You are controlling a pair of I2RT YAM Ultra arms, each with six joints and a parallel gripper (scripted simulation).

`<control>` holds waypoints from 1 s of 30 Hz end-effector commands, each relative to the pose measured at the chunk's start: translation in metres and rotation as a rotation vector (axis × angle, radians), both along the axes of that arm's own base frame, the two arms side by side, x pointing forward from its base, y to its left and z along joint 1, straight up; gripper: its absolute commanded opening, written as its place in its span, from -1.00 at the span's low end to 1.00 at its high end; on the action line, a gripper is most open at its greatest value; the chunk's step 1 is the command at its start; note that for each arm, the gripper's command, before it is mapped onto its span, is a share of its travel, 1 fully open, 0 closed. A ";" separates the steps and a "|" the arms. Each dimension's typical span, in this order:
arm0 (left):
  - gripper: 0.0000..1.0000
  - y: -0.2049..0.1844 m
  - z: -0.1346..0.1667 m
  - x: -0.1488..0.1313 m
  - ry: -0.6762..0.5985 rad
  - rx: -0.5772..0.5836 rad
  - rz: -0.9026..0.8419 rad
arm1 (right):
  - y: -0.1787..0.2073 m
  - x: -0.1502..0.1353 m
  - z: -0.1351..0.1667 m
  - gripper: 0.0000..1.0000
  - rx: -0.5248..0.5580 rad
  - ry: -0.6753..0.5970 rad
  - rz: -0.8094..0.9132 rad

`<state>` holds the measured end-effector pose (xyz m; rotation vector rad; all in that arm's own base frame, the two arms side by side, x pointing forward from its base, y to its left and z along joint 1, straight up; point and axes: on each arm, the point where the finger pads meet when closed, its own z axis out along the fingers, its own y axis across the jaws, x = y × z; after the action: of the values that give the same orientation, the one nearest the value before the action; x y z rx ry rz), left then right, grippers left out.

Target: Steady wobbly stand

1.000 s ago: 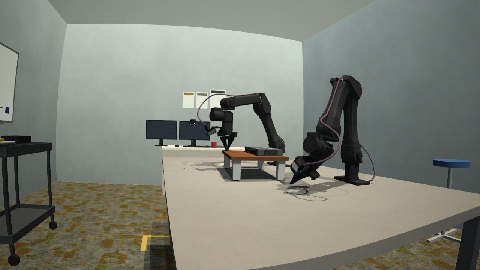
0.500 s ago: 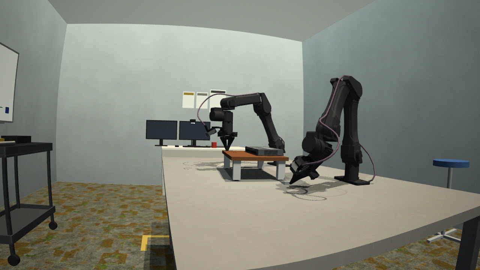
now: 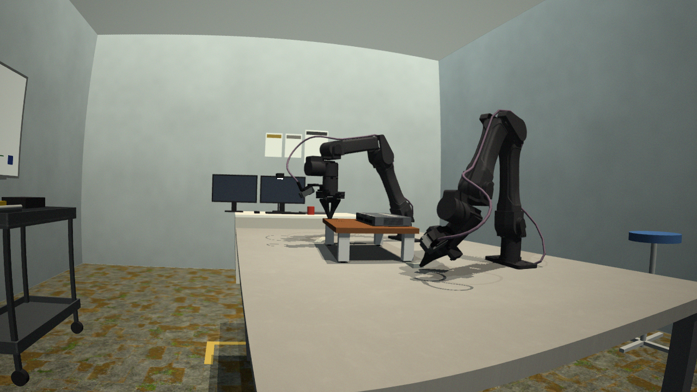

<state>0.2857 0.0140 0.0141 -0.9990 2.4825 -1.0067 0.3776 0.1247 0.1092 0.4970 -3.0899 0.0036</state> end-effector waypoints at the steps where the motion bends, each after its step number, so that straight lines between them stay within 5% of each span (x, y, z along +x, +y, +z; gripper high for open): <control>1: -1.00 -0.002 0.005 0.003 -0.032 0.023 -0.002 | 0.003 0.000 -0.004 -1.00 0.000 -0.001 0.006; 30: -1.00 -0.016 0.004 0.002 -0.028 0.011 -0.003 | 0.003 0.000 -0.004 -1.00 0.000 -0.001 0.006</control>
<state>0.2854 0.0010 0.0142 -0.9999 2.4822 -1.0066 0.3776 0.1247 0.1092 0.4970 -3.0899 0.0036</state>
